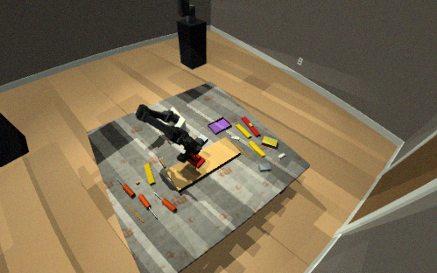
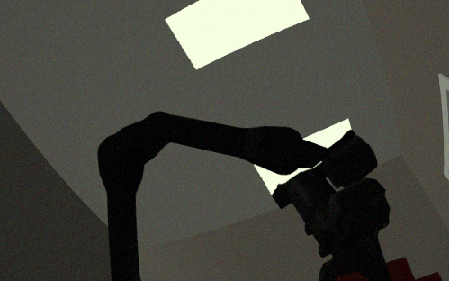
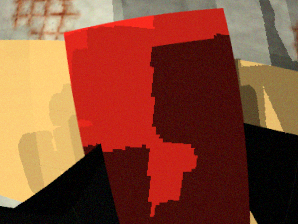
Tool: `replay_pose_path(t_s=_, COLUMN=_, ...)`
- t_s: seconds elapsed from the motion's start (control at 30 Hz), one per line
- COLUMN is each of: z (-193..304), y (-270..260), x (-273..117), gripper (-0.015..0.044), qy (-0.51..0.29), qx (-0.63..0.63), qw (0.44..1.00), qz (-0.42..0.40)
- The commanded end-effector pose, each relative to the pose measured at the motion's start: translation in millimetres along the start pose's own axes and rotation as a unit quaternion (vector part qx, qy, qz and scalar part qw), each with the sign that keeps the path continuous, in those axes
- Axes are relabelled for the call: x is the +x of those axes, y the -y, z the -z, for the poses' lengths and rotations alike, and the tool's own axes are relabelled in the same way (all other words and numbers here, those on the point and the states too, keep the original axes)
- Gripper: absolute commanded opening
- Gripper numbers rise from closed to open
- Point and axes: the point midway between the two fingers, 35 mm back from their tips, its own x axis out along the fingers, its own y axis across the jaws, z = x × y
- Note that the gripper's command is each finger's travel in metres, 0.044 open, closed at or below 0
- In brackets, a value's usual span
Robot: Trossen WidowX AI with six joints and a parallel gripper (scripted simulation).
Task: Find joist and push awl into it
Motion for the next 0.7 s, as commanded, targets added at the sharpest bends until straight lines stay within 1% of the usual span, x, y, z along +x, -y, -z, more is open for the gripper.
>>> replay_pose_path(t_s=0.0, z=-16, y=-44, x=0, gripper=0.0000, qy=0.012, qx=-0.053, qw=0.998, qz=-0.028)
replay_pose_path(t_s=0.33, z=-29, y=-142, x=2, gripper=0.0000, qy=0.020, qx=-0.165, qw=0.983, qz=-0.079)
replay_pose_path(t_s=0.67, z=-16, y=-238, x=1, gripper=0.0000, qy=0.020, qx=-0.276, qw=0.954, qz=-0.118)
